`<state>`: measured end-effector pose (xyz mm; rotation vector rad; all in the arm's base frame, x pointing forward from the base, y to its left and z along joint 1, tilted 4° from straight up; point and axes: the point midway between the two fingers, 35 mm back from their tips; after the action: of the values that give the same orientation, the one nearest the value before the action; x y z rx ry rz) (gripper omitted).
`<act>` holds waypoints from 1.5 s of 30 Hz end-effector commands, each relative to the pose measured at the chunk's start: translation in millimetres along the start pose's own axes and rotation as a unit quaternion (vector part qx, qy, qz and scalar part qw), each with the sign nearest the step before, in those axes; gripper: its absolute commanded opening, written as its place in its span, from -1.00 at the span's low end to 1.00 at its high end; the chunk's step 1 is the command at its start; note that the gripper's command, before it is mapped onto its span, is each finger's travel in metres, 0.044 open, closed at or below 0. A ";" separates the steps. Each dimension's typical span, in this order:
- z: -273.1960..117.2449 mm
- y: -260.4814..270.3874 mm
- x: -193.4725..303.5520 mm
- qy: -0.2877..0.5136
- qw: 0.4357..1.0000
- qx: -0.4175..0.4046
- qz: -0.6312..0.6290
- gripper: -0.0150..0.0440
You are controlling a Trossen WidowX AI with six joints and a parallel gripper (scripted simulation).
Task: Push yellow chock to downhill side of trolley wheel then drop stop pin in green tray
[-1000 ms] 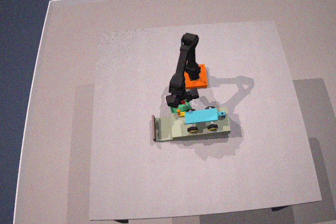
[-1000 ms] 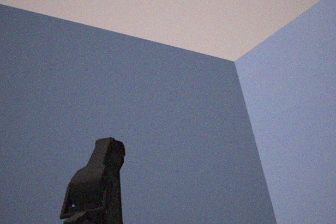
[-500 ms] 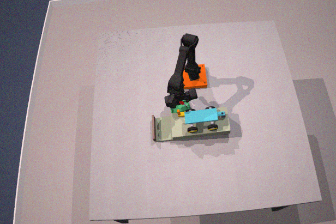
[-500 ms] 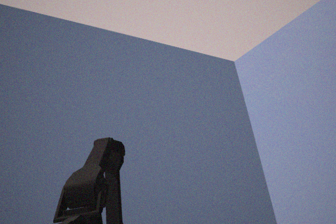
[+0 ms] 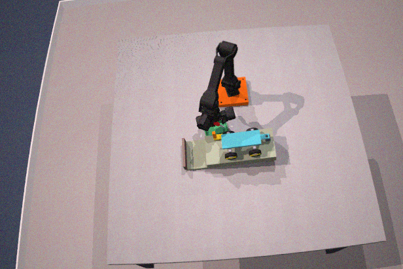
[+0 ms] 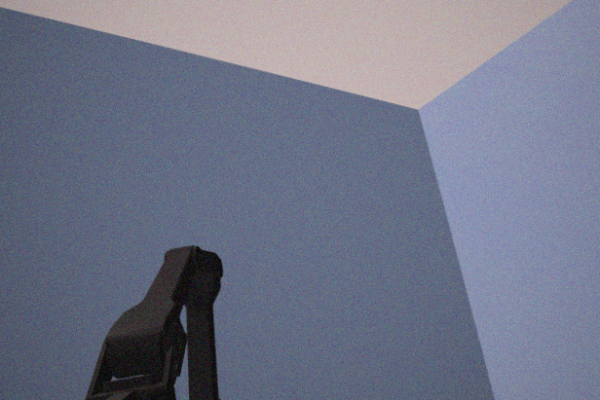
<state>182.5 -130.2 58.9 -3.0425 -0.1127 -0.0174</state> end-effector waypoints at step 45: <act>12.1 26.7 -1.8 0.000 1.000 -0.003 -0.002 0.15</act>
<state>181.9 -153.1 44.8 -3.0449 -0.1124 -0.0157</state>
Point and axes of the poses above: the point midway between the two fingers, 35 mm back from their tips, its own z axis out along the fingers, its own y axis across the jaws, x = y × z, and after that the axes turned 7 degrees about -z, right-handed
